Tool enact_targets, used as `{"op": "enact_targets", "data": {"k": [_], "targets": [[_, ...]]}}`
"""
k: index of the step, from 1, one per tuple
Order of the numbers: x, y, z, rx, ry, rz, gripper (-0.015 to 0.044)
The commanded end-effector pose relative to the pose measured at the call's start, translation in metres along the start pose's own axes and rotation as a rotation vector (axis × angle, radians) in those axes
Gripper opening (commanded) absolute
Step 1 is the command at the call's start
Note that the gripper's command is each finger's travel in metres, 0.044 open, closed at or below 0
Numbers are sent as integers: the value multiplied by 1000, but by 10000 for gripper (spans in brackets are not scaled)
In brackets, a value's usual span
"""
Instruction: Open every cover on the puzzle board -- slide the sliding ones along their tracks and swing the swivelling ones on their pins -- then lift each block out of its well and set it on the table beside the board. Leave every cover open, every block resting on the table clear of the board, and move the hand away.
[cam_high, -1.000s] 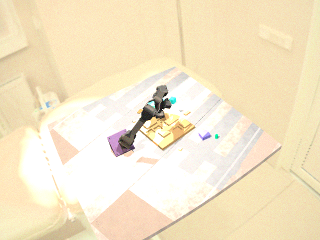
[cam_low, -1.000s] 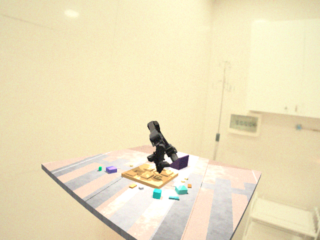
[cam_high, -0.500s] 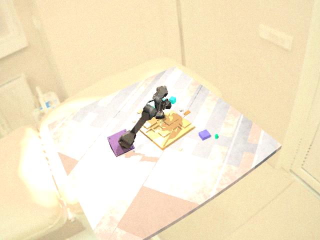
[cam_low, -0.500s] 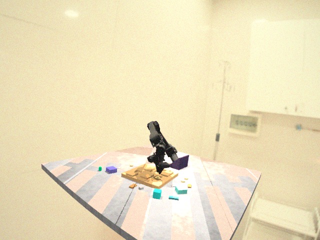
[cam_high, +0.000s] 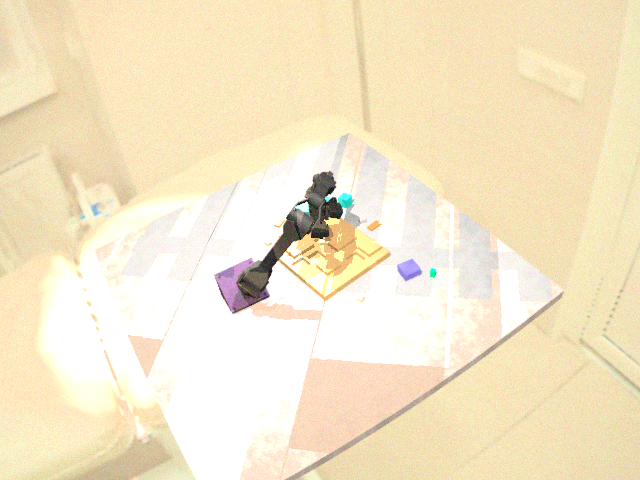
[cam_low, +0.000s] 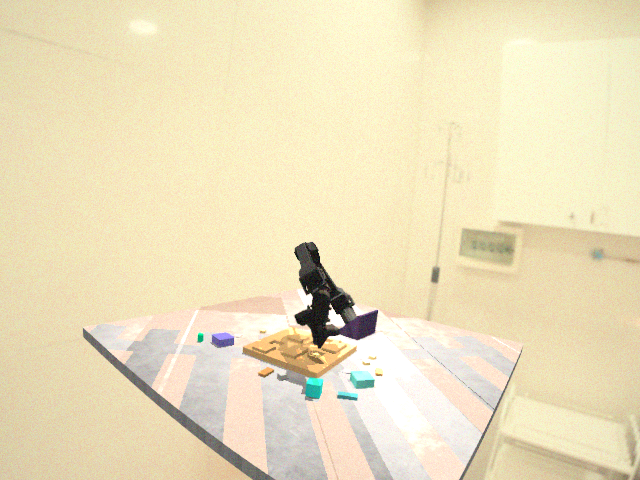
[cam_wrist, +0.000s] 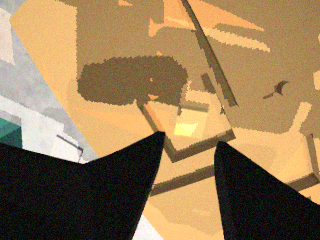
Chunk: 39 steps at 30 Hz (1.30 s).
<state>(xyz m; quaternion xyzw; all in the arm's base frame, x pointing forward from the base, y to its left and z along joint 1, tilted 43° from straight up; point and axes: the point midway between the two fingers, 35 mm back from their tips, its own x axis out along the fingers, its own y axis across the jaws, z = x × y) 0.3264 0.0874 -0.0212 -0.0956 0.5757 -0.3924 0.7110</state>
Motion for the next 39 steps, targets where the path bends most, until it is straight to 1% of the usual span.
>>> {"op": "enact_targets", "data": {"k": [1,17,39], "targets": [[0,1,1,-3,-4,1,144],[1,1,1,-3,-4,1,144],[21,1,2,-2,-5,0,144]]}}
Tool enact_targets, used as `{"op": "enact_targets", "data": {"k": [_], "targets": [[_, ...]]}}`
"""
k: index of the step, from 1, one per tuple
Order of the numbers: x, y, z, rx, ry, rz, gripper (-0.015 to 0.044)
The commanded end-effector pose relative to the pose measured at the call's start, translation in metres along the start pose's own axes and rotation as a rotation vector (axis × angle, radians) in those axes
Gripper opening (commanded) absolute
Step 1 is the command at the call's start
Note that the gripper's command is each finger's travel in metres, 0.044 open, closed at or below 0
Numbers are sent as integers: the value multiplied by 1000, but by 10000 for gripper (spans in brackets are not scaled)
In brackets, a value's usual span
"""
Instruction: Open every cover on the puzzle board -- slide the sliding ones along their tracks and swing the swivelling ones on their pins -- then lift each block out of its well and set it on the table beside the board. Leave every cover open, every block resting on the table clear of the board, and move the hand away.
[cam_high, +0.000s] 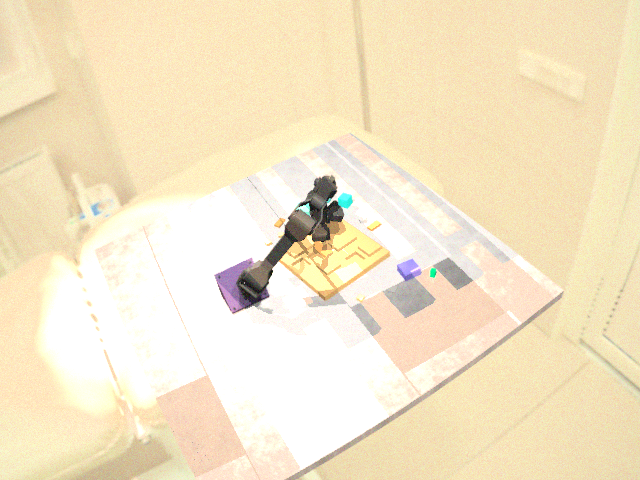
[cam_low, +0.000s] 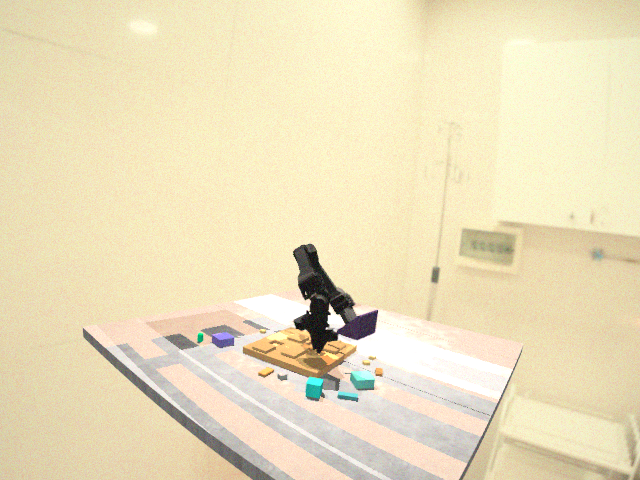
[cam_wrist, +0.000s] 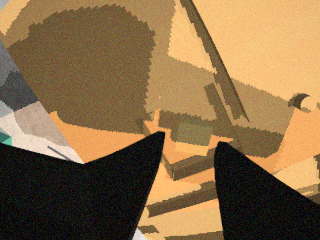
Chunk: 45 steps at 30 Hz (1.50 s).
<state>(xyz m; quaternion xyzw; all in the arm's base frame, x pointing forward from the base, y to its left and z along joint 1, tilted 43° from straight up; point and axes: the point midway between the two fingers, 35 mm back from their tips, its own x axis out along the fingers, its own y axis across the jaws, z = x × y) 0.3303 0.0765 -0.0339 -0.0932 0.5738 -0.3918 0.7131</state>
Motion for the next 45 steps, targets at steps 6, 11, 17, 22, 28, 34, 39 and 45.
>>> {"op": "enact_targets", "data": {"k": [6,11,17,22,28,34,39,45], "targets": [[4,-1,-1,-7,-1,-5,144],[4,-1,-1,-7,-1,-5,144],[4,-1,-1,-7,-1,-5,144],[4,-1,-1,-7,-1,-5,144],[8,-1,-1,-7,-1,-5,144],[13,-2,-2,-7,-1,-5,144],[16,-2,-2,-7,-1,-5,144],[14,-1,-1,0,0,-1,117]]}}
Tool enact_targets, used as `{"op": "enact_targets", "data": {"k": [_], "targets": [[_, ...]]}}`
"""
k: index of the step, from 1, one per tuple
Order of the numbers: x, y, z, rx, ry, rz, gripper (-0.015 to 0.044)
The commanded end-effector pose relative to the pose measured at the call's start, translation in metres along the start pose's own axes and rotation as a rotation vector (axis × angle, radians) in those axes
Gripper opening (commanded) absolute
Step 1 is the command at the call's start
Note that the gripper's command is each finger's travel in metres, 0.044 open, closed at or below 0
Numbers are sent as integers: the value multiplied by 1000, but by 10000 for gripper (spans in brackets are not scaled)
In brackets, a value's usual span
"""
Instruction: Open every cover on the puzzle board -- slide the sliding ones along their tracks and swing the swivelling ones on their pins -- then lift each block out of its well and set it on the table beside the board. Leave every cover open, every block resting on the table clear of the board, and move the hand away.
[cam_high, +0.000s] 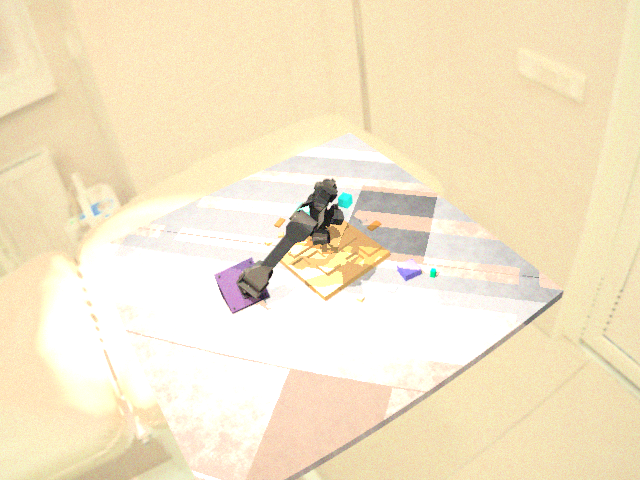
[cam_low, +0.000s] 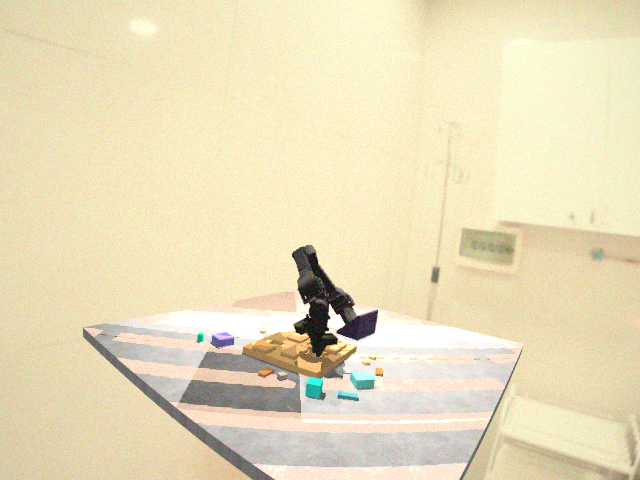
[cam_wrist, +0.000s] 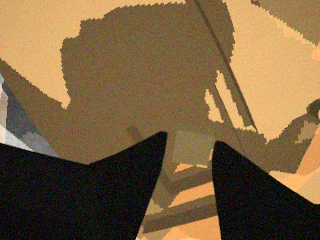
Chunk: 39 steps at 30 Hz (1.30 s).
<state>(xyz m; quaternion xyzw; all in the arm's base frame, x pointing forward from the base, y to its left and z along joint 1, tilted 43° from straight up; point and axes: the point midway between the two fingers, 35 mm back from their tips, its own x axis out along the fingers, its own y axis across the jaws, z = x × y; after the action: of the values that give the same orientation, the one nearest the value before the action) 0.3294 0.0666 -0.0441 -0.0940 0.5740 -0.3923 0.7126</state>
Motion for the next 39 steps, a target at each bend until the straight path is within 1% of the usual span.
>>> {"op": "enact_targets", "data": {"k": [1,6,12,39], "targets": [[0,0,0,0,0,0,110],[0,0,0,0,0,0,80],[-2,0,0,0,0,0,80],[-37,0,-1,-5,0,-1,80]]}}
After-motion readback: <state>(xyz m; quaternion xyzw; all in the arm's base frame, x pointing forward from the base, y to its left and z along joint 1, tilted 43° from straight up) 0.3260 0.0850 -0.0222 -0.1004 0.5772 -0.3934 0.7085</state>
